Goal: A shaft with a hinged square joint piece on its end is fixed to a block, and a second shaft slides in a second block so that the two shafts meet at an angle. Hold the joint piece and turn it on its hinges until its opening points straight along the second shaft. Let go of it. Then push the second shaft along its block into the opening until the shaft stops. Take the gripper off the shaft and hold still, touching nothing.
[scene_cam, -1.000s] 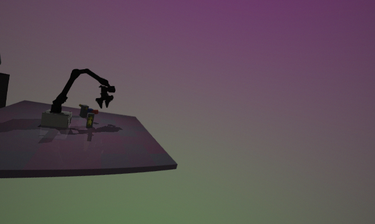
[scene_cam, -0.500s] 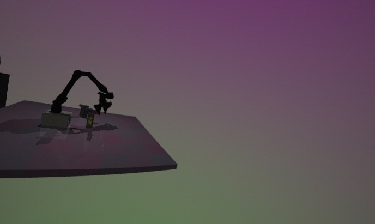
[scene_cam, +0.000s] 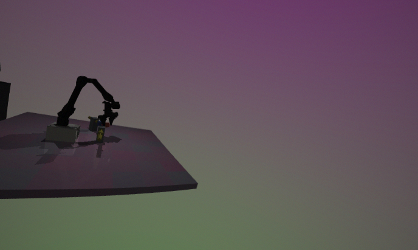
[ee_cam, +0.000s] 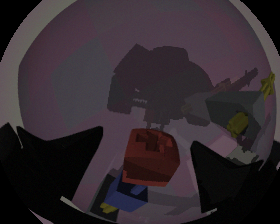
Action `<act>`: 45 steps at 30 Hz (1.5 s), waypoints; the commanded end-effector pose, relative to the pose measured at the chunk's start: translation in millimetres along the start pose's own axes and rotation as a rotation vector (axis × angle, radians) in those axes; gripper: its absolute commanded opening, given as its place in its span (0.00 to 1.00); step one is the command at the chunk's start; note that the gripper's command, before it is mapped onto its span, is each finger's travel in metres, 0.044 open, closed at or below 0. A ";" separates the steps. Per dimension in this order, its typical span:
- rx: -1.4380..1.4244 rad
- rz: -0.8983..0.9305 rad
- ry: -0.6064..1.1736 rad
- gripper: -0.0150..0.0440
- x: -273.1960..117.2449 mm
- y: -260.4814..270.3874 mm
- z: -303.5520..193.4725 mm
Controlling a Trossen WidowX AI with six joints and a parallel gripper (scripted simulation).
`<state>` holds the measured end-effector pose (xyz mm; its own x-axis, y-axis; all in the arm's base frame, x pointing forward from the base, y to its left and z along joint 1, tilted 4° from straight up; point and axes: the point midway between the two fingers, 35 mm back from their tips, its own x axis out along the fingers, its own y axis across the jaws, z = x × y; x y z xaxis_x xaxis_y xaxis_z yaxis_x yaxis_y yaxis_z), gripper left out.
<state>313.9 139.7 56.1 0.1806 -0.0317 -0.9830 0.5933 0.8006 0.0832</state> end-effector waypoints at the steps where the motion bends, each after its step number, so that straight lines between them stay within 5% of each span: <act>1: 0.009 -0.005 -0.007 1.00 2.1 -2.7 -2.4; 20: 0.009 -0.005 -0.007 1.00 29.6 -2.7 -2.5; 30: 0.009 -0.005 -0.007 0.56 29.6 -2.7 -2.5; 45: 0.009 -0.005 -0.007 0.56 29.6 -2.7 -2.5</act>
<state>315.2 138.4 26.7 0.1804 -0.0381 -0.9829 0.6023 0.7943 0.0797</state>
